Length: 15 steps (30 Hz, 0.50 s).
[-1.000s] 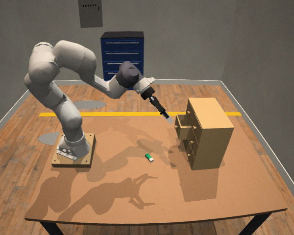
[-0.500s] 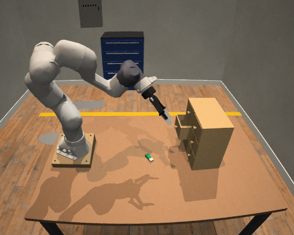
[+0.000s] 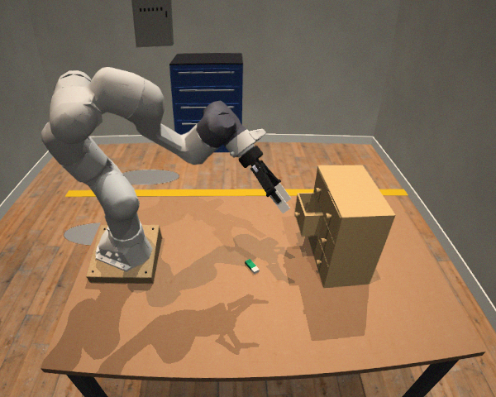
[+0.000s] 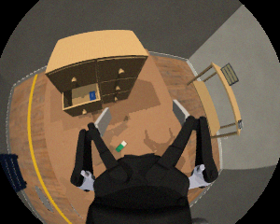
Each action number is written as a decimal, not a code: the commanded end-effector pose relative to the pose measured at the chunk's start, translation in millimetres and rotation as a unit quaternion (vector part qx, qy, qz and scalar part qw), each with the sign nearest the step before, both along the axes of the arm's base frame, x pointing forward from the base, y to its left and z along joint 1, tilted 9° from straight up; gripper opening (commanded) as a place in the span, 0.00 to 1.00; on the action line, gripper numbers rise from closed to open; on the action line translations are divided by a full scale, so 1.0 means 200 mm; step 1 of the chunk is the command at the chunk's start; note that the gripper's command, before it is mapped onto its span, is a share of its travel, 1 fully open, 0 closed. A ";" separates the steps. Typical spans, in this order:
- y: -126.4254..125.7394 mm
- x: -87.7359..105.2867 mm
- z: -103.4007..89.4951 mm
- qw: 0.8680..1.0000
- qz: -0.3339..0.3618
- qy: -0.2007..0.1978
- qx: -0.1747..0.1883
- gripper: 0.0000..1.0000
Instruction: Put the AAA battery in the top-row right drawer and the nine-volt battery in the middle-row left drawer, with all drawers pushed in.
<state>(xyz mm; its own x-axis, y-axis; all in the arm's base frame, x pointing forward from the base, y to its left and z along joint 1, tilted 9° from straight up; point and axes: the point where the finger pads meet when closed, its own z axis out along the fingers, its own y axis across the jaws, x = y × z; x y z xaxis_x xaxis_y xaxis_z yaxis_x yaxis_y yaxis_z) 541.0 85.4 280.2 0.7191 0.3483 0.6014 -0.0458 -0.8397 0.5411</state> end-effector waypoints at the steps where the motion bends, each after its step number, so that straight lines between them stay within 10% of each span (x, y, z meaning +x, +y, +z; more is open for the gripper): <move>1: 0.00 0.00 0.00 1.000 -0.008 -0.003 0.006 1.00; 5: 0.00 0.00 0.00 1.000 -0.008 -0.003 0.006 1.00; 6: -0.02 -0.01 0.00 0.995 -0.074 -0.025 0.067 1.00; 15: -0.02 -0.01 0.00 0.995 -0.074 -0.025 0.067 1.00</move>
